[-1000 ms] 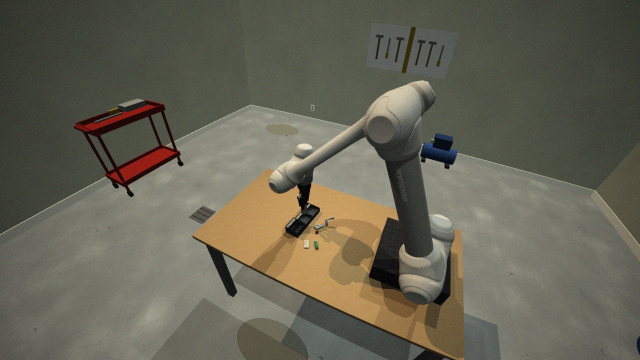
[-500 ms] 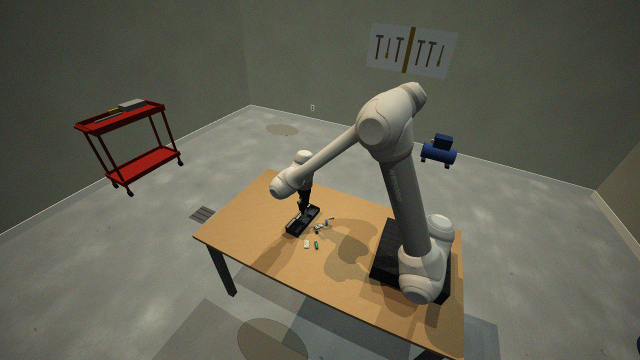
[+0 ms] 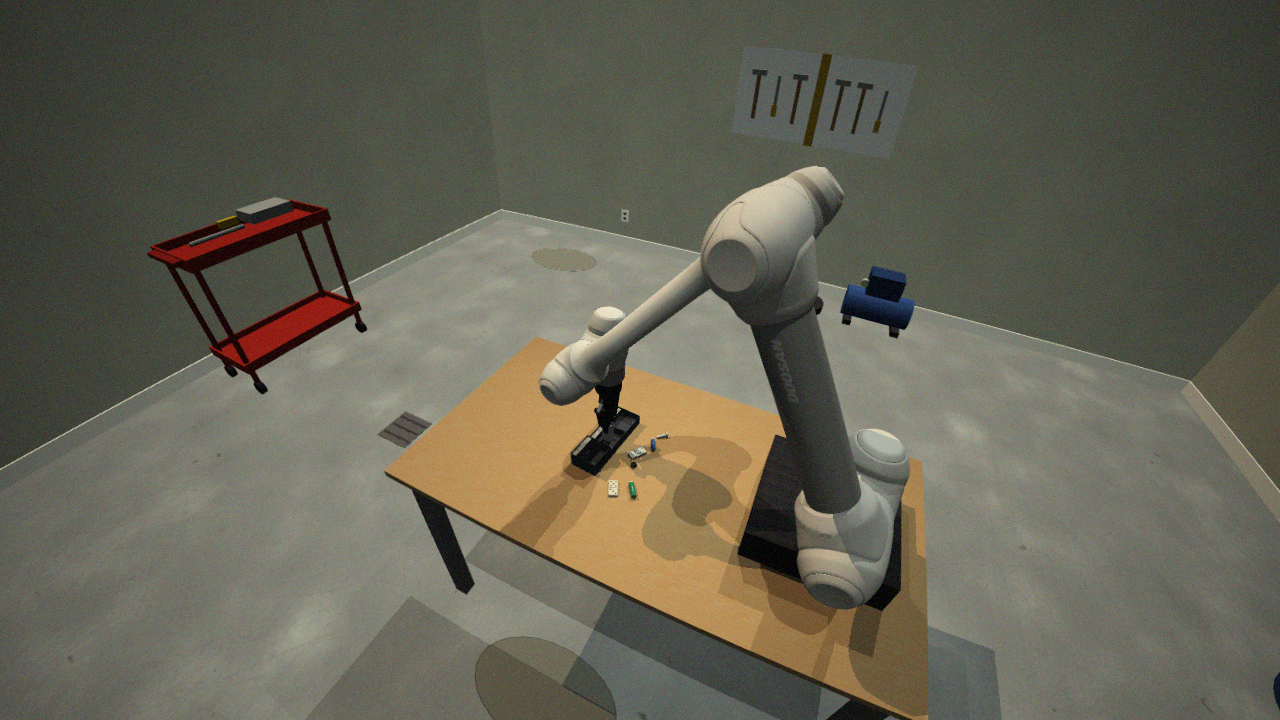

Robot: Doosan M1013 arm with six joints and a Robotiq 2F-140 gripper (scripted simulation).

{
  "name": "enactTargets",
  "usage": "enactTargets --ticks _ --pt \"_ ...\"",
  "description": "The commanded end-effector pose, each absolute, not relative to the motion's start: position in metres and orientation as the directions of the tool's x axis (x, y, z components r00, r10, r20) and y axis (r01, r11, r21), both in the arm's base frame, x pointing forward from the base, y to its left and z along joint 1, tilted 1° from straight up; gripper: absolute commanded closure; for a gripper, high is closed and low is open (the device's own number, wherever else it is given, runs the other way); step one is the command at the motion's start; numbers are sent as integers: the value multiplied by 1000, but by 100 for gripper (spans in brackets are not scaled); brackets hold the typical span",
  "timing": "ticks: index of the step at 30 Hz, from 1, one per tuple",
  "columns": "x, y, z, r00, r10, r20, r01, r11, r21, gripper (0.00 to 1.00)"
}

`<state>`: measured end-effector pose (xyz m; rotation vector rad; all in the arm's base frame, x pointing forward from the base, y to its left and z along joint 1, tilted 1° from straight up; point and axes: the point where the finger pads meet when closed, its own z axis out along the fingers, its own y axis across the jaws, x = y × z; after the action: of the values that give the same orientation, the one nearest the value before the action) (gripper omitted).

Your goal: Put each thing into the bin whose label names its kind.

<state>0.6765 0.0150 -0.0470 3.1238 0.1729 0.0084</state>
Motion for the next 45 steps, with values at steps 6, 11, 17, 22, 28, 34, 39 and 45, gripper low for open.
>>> enactTargets --ticks 6,11,17,22,28,34,39,45 --pt "676 15 -47 994 110 5 110 -994 13 95" --pt "676 15 -47 994 110 5 110 -994 13 95" --pt "676 15 -47 994 110 5 110 -994 13 95" --pt "676 15 -47 994 110 5 110 -994 13 95" --pt "676 15 -47 994 110 5 110 -994 13 95" --pt "676 15 -47 994 110 5 110 -994 13 95" --pt "676 15 -46 994 110 5 110 -994 13 95" --pt "676 15 -38 994 110 5 110 -994 13 95"
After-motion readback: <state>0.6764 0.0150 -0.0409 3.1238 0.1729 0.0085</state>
